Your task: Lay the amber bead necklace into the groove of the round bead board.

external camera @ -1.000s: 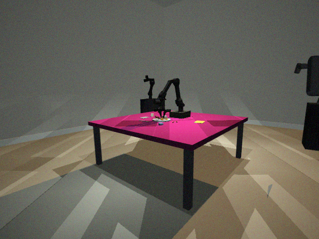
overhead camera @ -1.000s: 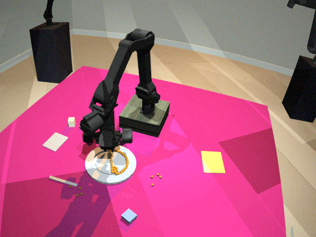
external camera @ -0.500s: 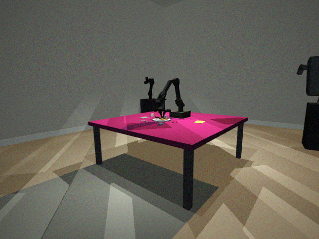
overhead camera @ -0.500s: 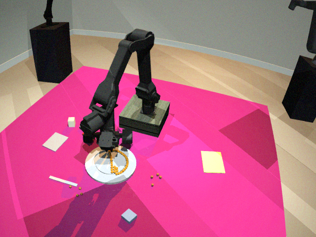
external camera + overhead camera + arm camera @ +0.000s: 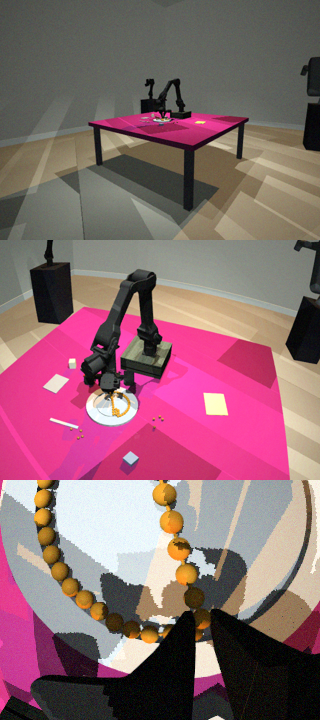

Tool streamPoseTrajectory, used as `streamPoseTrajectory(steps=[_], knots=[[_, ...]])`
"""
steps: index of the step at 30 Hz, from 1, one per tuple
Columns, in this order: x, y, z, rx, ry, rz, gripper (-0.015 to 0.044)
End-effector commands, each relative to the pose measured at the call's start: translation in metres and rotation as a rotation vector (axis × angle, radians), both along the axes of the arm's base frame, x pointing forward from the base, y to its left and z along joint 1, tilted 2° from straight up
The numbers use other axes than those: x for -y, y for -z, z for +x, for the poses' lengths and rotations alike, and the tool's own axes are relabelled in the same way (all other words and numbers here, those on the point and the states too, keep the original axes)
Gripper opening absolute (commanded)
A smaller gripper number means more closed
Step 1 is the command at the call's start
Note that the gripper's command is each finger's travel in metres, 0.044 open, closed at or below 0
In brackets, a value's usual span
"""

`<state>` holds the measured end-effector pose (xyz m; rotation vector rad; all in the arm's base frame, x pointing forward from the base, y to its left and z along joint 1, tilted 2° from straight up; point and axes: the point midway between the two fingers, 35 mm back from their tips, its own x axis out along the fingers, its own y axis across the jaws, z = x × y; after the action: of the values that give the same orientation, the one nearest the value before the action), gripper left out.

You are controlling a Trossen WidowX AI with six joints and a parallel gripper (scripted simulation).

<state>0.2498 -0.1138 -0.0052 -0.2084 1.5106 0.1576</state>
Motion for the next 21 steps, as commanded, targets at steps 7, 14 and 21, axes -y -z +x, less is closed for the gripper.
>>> streamPoseTrajectory(steps=[7, 14, 21], knots=[[0.0, -0.0003, 0.0001, 0.0, 0.0, 0.0, 0.0], [-0.0005, -0.0042, -0.0001, 0.002, 0.004, 0.002, 0.0], [0.0026, -0.006, -0.0024, 0.002, 0.006, 0.002, 0.0]])
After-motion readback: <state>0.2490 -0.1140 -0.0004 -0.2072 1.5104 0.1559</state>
